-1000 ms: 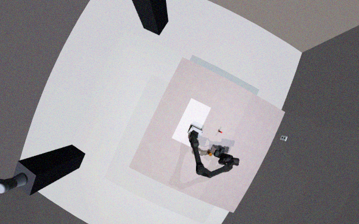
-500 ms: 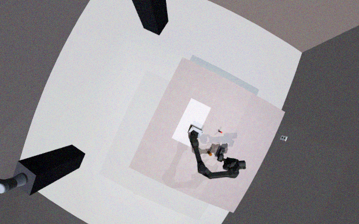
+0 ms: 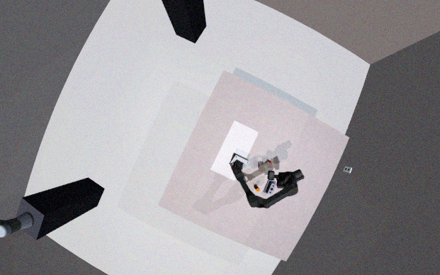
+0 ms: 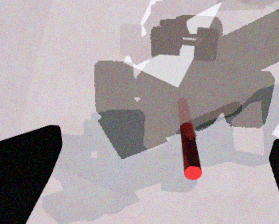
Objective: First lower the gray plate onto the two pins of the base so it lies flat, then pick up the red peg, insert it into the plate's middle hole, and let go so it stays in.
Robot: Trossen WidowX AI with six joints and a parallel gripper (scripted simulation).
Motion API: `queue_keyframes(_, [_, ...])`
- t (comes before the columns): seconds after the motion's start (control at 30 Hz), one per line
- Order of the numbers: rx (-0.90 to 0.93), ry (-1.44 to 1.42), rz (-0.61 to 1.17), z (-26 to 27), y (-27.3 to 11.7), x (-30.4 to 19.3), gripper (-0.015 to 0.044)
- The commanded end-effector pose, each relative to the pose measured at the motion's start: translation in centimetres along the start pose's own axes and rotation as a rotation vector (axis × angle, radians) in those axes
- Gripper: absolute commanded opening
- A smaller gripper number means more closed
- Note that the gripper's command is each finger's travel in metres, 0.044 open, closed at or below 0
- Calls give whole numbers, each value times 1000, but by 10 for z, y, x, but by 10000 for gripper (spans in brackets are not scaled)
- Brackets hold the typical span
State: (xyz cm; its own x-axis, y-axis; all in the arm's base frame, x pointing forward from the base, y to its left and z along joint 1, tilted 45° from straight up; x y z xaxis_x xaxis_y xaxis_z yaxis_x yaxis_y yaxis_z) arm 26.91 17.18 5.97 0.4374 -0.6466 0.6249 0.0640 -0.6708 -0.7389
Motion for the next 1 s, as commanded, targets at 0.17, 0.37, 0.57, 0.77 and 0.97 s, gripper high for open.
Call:
queue_keyframes(0.17, [-29, -104, -16, -27, 9, -66, 440])
queue_keyframes(0.37, [-29, -104, -17, -25, 40, -66, 440])
queue_keyframes(0.57, [-29, -103, -17, -25, 55, -67, 440])
queue_keyframes(0.77, [-29, -103, -17, -24, 60, -67, 440])
queue_keyframes(0.97, [-28, -103, -17, -24, 70, -66, 440])
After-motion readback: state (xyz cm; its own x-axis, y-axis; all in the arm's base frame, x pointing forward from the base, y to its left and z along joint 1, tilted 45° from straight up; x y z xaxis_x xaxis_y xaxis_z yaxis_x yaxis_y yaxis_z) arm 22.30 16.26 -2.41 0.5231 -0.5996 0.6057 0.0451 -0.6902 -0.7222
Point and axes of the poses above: the point midway between the two fingers, 35 mm back from their tips, its own y axis out along the fingers, its own z axis across the jaws, x = y × z, the point moved 1 cm from there along -y, back along the fingers, and after that the axes turned 2 degrees about -y, right-handed, at the moved point
